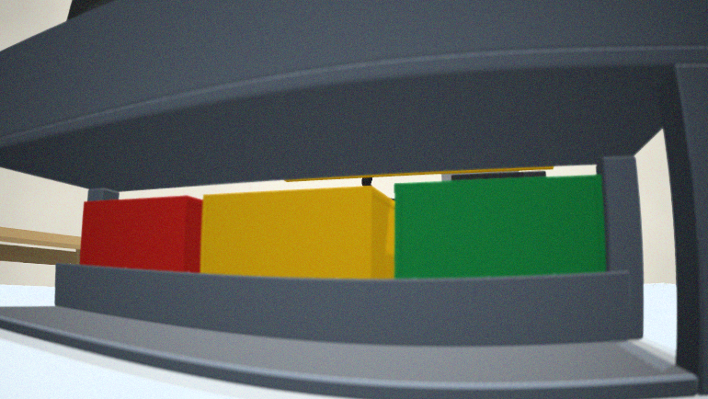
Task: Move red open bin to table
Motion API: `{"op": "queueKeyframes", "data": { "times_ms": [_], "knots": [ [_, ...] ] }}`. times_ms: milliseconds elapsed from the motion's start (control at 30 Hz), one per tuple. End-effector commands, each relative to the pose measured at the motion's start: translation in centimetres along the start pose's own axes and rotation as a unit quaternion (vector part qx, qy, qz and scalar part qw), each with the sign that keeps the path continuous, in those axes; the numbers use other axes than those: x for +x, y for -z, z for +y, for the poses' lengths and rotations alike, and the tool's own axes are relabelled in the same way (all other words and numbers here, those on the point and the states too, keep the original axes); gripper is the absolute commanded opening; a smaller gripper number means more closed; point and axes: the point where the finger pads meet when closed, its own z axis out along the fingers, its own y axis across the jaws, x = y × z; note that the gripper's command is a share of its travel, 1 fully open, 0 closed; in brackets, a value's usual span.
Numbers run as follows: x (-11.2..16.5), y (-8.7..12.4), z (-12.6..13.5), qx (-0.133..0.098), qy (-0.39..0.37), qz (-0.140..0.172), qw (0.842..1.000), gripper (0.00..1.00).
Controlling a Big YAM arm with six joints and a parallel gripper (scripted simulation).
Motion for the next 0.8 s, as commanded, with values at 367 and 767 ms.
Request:
{"op": "queueKeyframes", "data": {
  "times_ms": [367,767],
  "knots": [
    [0.4,0.3,-2.3,0.018,-0.004,0.003,1.000,0.00],
    [0.2,-1.1,-0.5,0.003,-0.004,0.002,1.000,0.00]
  ]
}}
